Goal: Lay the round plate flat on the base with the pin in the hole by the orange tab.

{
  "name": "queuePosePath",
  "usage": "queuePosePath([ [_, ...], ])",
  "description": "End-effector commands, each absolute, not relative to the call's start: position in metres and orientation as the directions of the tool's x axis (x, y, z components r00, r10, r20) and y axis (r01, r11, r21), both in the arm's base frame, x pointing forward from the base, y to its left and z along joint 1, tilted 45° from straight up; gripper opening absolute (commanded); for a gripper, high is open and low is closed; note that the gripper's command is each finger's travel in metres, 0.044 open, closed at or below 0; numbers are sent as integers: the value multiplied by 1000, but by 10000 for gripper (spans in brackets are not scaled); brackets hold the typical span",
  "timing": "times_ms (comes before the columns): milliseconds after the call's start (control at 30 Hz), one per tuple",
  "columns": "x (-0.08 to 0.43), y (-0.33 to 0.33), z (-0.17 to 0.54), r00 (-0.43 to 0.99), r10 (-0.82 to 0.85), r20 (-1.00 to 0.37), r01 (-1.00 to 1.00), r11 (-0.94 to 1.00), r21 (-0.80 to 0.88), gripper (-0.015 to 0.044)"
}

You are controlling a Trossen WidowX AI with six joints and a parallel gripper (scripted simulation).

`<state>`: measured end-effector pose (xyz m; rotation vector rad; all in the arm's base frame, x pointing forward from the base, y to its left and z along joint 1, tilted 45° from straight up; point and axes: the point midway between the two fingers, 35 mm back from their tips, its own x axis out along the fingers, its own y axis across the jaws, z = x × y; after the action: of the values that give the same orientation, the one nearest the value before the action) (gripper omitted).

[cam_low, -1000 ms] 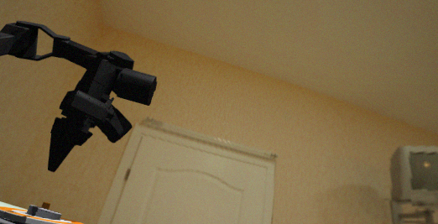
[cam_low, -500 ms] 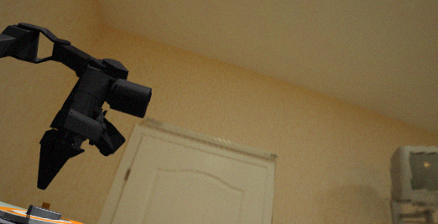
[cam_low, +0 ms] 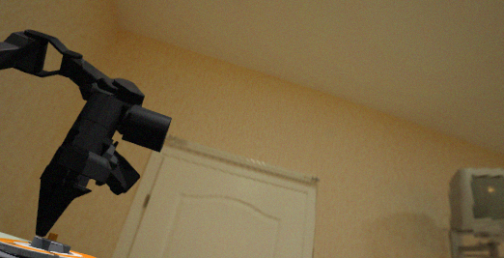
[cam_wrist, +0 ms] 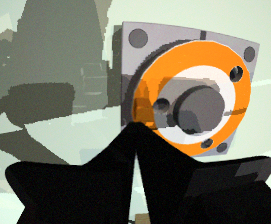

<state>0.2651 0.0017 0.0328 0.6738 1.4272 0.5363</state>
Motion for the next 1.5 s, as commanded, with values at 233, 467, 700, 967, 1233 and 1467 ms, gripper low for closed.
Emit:
queuePosePath([
  [233, 281, 2, 33, 90, 701, -707, 57, 705, 707, 0],
  [467, 290, 0, 32, 90, 701, -707, 57, 705, 707, 0],
  [700, 298, -4, 31, 90, 701, -707, 57, 706, 706, 0],
  [967, 307, -10, 28, 91, 701, -708, 56, 706, 706, 0],
  [1233, 314, -17, 24, 91, 700, -708, 56, 706, 706, 0],
  [1467, 318, -23, 19, 91, 700, -708, 56, 707, 706, 0],
])
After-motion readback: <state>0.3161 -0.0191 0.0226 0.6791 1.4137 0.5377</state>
